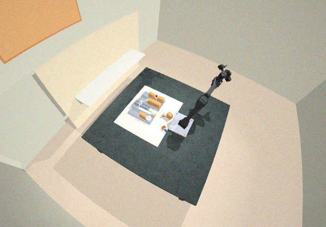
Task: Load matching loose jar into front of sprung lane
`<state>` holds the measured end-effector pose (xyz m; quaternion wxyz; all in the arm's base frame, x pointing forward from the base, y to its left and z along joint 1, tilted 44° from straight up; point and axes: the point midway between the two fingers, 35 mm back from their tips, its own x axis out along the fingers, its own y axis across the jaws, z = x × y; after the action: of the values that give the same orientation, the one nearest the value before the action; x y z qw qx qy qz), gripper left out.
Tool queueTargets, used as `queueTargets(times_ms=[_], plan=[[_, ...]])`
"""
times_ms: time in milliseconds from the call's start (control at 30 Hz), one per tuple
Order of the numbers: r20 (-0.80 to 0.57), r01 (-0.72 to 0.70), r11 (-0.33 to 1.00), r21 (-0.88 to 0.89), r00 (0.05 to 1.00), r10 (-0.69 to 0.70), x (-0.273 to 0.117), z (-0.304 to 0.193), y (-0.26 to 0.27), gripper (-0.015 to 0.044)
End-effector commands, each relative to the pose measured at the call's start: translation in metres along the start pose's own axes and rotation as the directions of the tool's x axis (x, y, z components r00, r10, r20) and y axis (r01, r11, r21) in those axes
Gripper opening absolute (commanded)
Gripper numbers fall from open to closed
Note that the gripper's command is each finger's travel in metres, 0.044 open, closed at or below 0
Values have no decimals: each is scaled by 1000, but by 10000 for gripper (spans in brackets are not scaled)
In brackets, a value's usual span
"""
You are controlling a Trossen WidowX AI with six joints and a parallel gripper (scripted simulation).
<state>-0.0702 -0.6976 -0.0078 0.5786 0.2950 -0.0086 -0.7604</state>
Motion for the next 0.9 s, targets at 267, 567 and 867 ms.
queueTargets(times_ms=[267,567,867], plan=[[-271,-155,964,-217,958,93,-40,-83,82,440],[-604,-448,798,-403,785,136,-132,-192,159,440],[-857,-748,522,-409,512,62,-261,-287,192,440]])
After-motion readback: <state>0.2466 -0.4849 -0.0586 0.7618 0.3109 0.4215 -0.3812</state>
